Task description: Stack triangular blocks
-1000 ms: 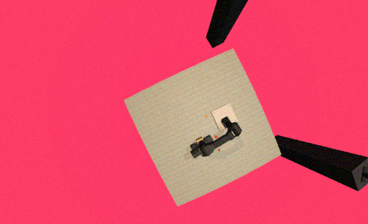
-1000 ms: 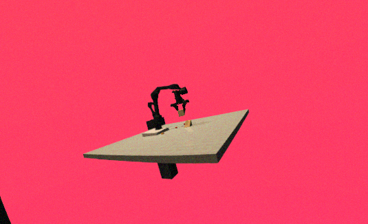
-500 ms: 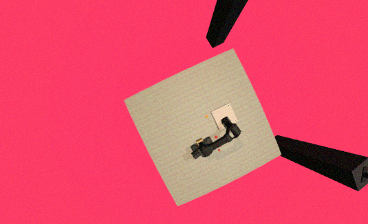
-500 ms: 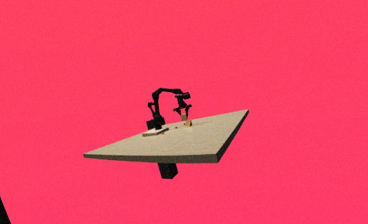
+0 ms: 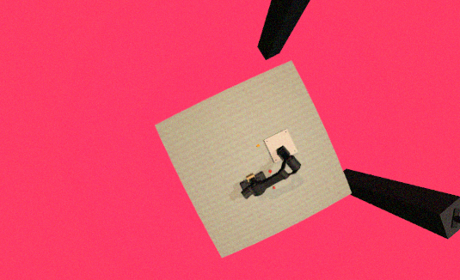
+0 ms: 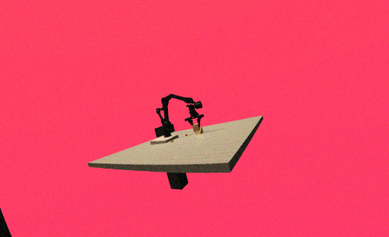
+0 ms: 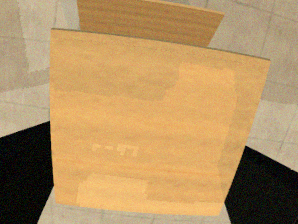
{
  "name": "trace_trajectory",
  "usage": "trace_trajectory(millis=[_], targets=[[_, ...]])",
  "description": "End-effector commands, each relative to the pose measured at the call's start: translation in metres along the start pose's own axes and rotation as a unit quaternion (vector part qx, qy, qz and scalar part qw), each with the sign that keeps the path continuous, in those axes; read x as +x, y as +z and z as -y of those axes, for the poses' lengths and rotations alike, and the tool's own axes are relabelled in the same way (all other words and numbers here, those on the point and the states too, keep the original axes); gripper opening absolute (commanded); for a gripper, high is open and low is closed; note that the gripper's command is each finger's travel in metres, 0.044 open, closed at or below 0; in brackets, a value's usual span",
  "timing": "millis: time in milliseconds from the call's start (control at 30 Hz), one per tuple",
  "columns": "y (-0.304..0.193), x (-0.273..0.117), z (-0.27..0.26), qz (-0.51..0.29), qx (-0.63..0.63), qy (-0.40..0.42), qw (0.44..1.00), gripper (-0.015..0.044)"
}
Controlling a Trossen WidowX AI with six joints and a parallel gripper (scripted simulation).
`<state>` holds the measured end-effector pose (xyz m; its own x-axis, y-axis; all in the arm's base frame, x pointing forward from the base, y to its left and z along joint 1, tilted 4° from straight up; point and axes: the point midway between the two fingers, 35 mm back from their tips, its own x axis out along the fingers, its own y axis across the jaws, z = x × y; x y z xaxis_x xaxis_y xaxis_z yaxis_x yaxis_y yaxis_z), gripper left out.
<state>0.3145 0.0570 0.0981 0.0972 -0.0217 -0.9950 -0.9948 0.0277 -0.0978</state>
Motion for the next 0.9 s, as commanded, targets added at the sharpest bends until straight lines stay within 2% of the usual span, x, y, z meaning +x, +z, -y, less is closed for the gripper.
trace_trajectory(millis=[0,867], targets=[[0.0038,0.0136,-0.0026,-0.003,0.002,0.004,1.000,0.0000],[0.0020,0.0128,-0.0036,-0.007,0.004,0.002,1.000,0.0000]])
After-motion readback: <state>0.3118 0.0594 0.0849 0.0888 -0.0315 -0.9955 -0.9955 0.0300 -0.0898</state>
